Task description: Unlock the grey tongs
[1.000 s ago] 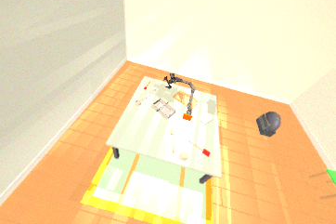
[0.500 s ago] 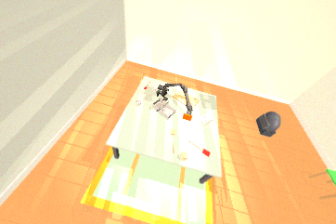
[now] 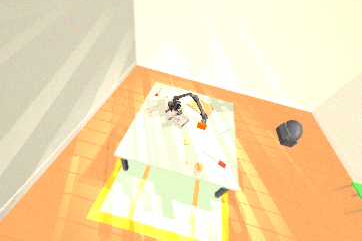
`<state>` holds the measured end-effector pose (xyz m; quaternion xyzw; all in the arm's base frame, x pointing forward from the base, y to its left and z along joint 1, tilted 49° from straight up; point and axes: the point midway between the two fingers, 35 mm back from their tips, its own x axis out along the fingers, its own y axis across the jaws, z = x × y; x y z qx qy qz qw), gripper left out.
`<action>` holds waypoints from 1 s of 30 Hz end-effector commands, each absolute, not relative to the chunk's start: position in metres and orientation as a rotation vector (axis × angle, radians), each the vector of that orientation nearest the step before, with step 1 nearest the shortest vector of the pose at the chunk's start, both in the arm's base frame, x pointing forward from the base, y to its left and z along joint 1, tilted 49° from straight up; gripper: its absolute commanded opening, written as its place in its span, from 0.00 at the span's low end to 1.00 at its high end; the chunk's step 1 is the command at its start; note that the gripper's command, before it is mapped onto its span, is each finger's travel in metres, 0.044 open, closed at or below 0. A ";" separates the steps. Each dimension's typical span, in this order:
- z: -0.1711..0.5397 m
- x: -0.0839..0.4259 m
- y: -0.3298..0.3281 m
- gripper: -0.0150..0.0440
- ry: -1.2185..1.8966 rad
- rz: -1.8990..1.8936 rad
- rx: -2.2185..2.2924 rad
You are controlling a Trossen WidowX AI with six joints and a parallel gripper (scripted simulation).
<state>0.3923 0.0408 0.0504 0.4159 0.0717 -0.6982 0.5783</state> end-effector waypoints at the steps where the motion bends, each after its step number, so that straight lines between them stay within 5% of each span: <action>1: 0.056 0.388 0.036 1.00 0.155 -1.636 0.976; 30: 0.034 0.390 0.009 1.00 0.156 -1.636 0.977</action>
